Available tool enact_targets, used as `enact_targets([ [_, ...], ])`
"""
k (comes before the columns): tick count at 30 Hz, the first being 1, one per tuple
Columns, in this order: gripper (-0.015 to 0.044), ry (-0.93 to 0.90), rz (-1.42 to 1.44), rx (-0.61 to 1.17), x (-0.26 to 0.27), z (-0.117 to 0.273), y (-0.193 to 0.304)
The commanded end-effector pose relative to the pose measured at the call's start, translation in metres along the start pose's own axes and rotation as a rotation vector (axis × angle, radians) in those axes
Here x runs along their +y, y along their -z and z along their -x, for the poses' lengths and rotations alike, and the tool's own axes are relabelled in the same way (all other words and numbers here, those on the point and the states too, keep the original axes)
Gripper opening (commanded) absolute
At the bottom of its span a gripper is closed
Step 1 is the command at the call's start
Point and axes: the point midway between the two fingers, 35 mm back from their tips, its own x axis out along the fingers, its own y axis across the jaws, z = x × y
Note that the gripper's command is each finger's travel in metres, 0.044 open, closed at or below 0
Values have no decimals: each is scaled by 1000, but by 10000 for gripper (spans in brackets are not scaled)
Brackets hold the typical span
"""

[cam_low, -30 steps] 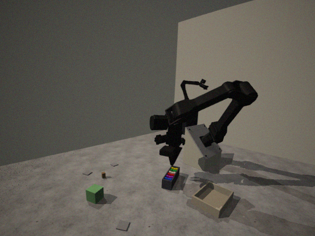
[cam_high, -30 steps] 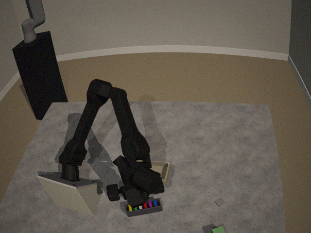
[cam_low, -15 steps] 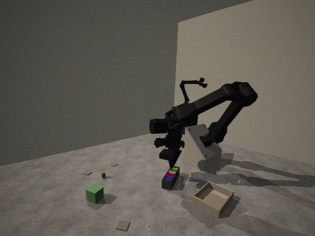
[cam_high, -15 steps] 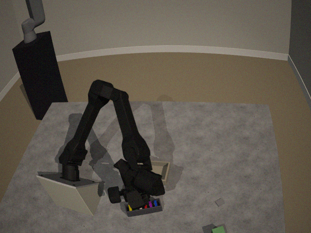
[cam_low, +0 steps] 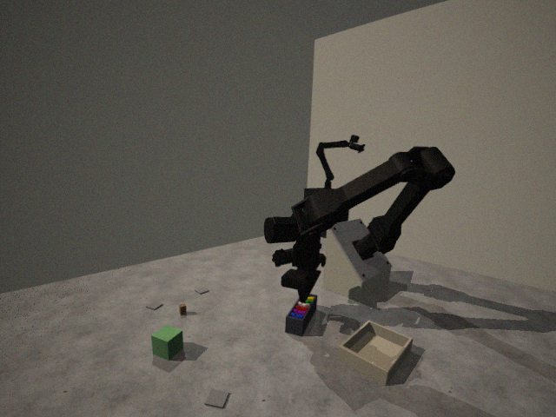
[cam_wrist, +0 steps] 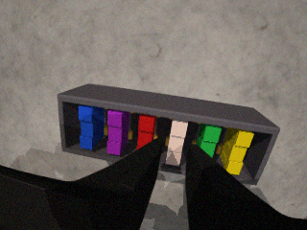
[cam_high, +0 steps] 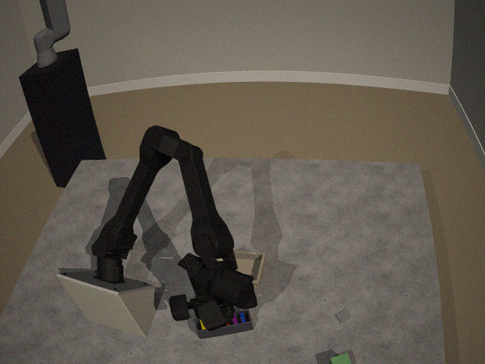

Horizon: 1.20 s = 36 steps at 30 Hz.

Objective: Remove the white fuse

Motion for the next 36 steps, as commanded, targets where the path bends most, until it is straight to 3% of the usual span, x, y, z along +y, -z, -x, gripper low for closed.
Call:
enact_targets([
  [1, 71, 0, -3, 5, -1, -3, 1],
  [28, 71, 0, -3, 5, -1, -13, 1],
  [36, 18, 2, -1, 2, -1, -12, 1],
])
